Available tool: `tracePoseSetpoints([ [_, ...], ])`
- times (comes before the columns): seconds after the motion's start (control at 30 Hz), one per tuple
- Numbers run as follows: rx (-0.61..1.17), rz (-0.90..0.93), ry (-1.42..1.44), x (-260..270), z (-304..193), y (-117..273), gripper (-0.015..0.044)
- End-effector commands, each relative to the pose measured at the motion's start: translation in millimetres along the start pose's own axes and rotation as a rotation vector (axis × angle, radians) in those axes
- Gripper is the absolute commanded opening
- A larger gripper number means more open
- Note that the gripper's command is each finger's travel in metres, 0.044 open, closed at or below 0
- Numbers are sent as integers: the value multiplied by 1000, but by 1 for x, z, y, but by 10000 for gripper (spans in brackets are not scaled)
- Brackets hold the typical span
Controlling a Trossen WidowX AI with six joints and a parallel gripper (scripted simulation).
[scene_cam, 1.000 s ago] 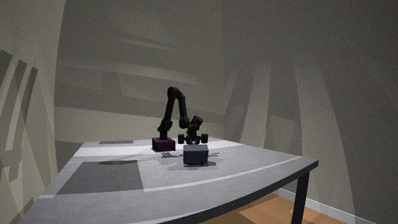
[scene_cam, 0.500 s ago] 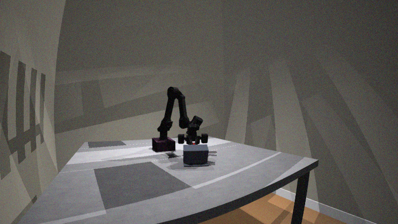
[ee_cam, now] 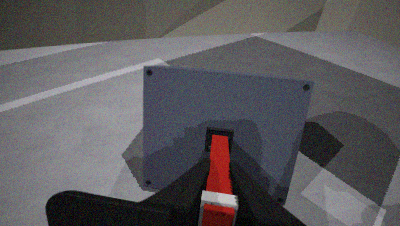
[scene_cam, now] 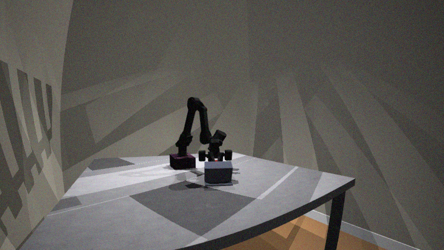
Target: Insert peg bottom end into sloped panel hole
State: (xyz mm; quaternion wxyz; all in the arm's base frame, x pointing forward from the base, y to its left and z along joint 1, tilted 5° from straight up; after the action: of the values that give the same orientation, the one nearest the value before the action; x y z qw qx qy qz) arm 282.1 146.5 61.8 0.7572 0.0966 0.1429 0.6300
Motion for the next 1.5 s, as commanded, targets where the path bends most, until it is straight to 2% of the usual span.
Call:
tracePoseSetpoints([
  [0.0,3,0,9,0,-2,-3,0],
  [1.47,1,0,9,0,-2,-30,0],
])
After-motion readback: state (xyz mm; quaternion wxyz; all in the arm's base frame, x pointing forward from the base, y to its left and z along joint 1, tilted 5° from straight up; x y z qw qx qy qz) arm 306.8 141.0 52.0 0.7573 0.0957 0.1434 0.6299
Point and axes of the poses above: the point midway between the two fingers, 35 mm back from their tips, its own y axis back along the fingers, its own x axis across the jaws, z = x × y, the point moved 4 cm from there along y, back along the fingers, and after that the axes turned 10 degrees about y, right-handed, at the moved point
